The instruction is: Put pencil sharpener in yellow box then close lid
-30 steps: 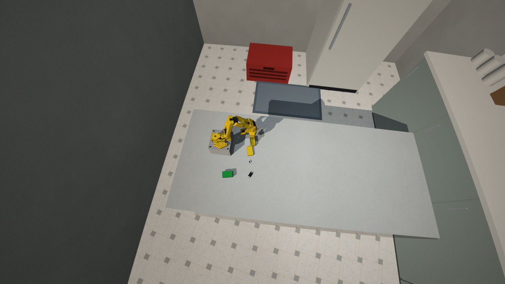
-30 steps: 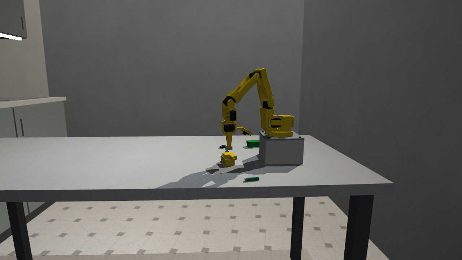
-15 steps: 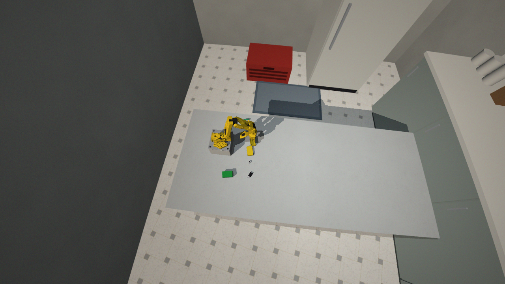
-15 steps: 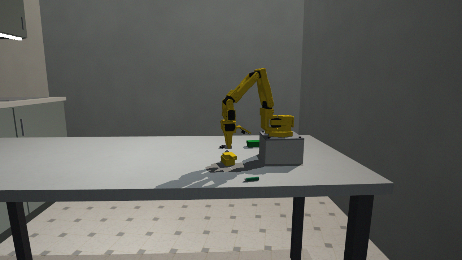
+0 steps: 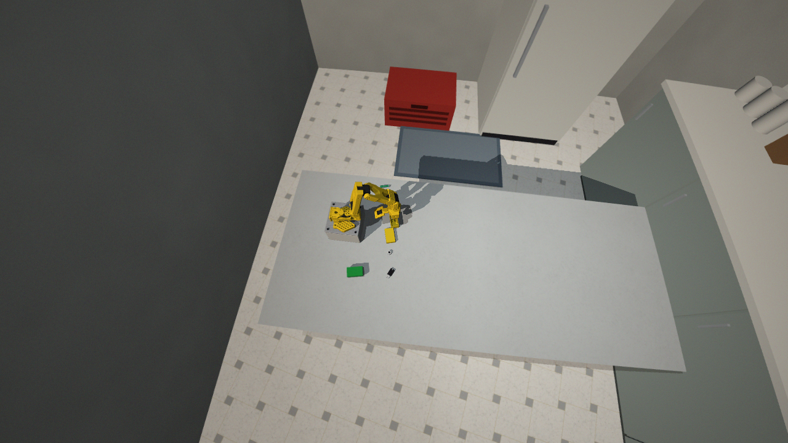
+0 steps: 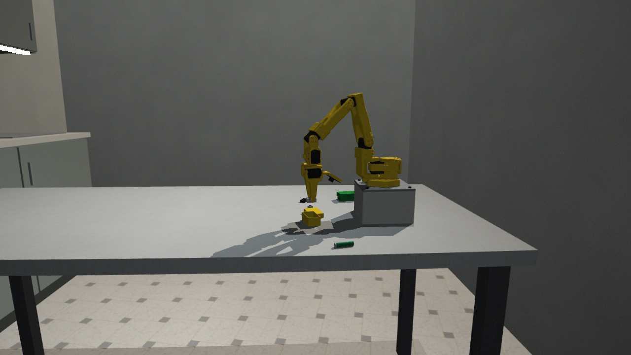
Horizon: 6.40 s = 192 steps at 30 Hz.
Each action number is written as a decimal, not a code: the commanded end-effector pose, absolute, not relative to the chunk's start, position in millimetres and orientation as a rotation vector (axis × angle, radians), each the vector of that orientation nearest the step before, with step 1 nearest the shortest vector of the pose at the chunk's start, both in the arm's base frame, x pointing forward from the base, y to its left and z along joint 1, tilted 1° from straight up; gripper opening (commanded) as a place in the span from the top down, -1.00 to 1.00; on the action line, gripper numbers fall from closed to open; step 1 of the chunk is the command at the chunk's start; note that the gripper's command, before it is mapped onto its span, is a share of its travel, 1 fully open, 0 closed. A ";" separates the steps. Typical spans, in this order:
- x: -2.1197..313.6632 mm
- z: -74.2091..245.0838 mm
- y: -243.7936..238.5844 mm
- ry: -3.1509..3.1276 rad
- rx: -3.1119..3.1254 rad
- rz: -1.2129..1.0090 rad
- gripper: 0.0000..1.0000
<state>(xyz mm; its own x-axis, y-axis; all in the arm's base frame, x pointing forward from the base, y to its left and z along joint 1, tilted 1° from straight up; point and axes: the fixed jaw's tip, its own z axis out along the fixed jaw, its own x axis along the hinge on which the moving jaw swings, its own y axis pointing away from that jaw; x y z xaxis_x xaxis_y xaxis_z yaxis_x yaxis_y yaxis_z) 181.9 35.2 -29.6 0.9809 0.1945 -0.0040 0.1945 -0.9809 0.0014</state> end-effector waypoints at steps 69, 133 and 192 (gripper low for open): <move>186.9 -22.1 33.8 0.319 3.127 0.017 0.88; 185.2 -22.1 39.0 0.319 3.127 0.017 0.88; 185.2 -52.9 39.9 0.320 3.127 0.017 0.88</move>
<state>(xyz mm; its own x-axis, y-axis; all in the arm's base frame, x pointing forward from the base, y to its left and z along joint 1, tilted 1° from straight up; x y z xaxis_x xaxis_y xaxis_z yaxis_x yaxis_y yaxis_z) 187.9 38.6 -49.4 0.9791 0.2020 0.0224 0.2020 -0.9794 0.0003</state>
